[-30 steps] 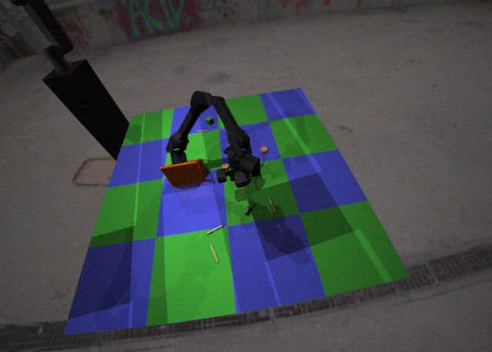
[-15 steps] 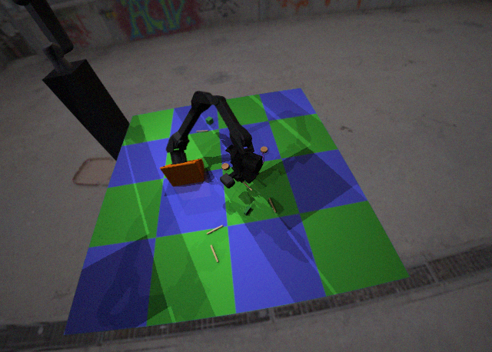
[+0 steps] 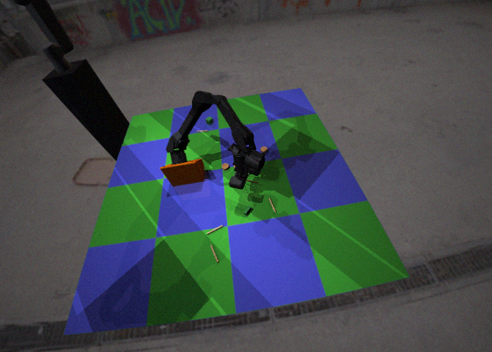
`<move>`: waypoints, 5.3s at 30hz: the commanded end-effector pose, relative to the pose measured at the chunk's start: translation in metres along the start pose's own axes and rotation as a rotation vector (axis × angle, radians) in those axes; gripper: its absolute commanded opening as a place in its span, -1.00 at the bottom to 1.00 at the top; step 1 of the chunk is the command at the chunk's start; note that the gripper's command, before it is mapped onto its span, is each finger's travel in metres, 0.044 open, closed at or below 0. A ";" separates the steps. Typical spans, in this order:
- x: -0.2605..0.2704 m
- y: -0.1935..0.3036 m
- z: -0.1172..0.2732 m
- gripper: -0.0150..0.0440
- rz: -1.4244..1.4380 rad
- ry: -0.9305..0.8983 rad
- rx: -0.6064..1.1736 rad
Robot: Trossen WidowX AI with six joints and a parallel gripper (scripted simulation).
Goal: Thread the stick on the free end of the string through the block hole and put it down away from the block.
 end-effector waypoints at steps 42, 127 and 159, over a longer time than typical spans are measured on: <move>0.033 -0.018 0.000 -0.49 1.654 -0.001 -0.006; -0.017 -0.065 0.001 -0.49 2.223 0.013 -0.002; -0.020 -0.039 -0.026 -0.49 2.222 0.010 -0.003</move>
Point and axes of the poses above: the point midway between the two fingers, 35 mm back from their tips, its own z axis back along the fingers, its own x axis across the jaws, y = z × x, the point moved 9 cm from there along z, back along the fingers, and after that the axes turned 3 degrees about z, right-handed, at the moved point
